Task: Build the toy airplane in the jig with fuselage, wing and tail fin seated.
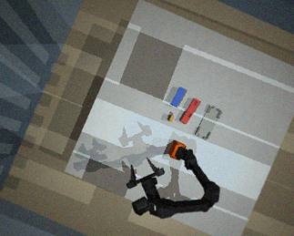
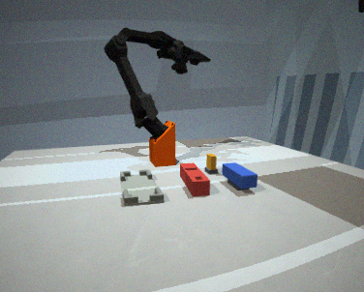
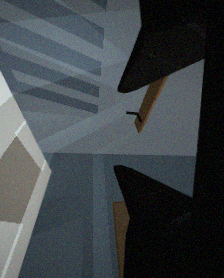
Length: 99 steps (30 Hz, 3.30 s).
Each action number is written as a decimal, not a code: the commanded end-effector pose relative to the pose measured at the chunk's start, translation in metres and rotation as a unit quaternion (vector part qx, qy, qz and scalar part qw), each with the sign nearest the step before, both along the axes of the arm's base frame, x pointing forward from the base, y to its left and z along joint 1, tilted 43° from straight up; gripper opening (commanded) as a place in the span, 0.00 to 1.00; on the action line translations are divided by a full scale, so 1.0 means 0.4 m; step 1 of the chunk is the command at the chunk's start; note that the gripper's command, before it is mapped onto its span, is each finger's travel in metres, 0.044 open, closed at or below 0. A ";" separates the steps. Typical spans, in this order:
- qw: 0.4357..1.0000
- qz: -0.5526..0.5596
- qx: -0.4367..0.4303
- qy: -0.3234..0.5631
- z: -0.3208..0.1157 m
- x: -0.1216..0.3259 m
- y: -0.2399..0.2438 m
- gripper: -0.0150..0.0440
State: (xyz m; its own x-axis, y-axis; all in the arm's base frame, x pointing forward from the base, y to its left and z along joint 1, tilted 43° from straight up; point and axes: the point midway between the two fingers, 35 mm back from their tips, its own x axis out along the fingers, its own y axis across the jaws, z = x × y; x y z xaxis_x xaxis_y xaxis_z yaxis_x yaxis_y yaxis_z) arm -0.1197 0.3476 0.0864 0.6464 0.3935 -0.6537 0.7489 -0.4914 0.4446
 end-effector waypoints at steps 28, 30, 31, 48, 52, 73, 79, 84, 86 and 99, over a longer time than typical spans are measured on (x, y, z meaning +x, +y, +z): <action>0.448 -0.777 0.441 0.027 -0.112 0.749 -0.208 1.00; 0.381 -0.799 0.466 0.009 -0.117 0.787 -0.244 1.00; 0.346 -0.808 0.478 -0.001 -0.120 0.805 -0.264 1.00; -0.249 -0.729 0.592 -0.235 -0.163 0.985 -0.645 1.00; -0.355 -0.663 0.592 -0.290 -0.171 0.991 -0.727 1.00; -0.368 -0.653 0.592 -0.298 -0.269 0.994 -0.829 1.00; -0.367 -0.652 0.592 -0.298 -0.295 0.994 -0.852 1.00; -0.367 -0.652 0.592 -0.298 -0.297 0.994 -0.855 1.00; -0.367 -0.652 0.592 -0.298 -0.301 0.995 -0.858 1.00; -0.367 -0.652 0.592 -0.298 -0.340 0.997 -0.893 1.00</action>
State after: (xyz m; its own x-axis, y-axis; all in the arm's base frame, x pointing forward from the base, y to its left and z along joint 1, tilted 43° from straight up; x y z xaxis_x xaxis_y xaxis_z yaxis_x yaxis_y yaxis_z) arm 0.2811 -0.0049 -0.0434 0.0235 -0.6692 -0.7428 0.1530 0.7366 -0.6588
